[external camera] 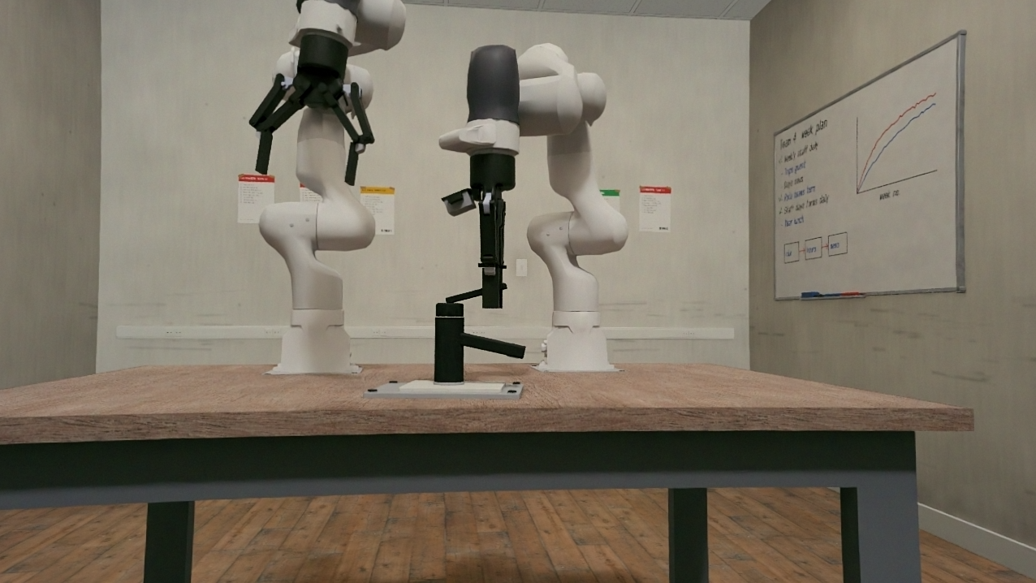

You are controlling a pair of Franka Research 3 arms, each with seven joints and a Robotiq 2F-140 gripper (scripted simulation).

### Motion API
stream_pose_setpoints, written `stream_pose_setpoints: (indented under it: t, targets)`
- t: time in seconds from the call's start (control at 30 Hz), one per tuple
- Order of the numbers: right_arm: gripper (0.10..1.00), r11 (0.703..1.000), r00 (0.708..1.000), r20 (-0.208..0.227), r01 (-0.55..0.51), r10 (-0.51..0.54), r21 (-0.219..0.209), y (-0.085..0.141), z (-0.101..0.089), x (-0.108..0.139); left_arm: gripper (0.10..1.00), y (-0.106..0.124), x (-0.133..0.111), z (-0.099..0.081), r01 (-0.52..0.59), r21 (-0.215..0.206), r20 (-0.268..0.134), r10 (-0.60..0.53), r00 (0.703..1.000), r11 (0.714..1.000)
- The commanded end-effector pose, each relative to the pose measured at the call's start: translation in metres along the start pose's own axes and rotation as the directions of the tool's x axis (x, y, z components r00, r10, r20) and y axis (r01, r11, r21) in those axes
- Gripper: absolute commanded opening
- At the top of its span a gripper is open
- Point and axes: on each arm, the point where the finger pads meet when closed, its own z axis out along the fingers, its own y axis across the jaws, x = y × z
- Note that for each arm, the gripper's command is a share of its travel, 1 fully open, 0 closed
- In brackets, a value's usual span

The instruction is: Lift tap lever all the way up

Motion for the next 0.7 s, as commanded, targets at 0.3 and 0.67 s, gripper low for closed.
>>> stream_pose_setpoints:
  t: [0.3,0.67]
  targets:
    - [1.000,1.000,1.000,0.000,0.000,0.000,0.000,0.0000,-0.0001,0.0000,0.099,-0.0001,0.0136,-0.0179,-0.004,0.007,-0.006,0.004,1.000,1.000]
    - [1.000,1.000,1.000,0.000,0.000,0.000,0.000,0.0000,-0.0001,0.0000,0.099,-0.0001,0.0136,-0.0179,-0.004,0.007,-0.006,0.004,1.000,1.000]
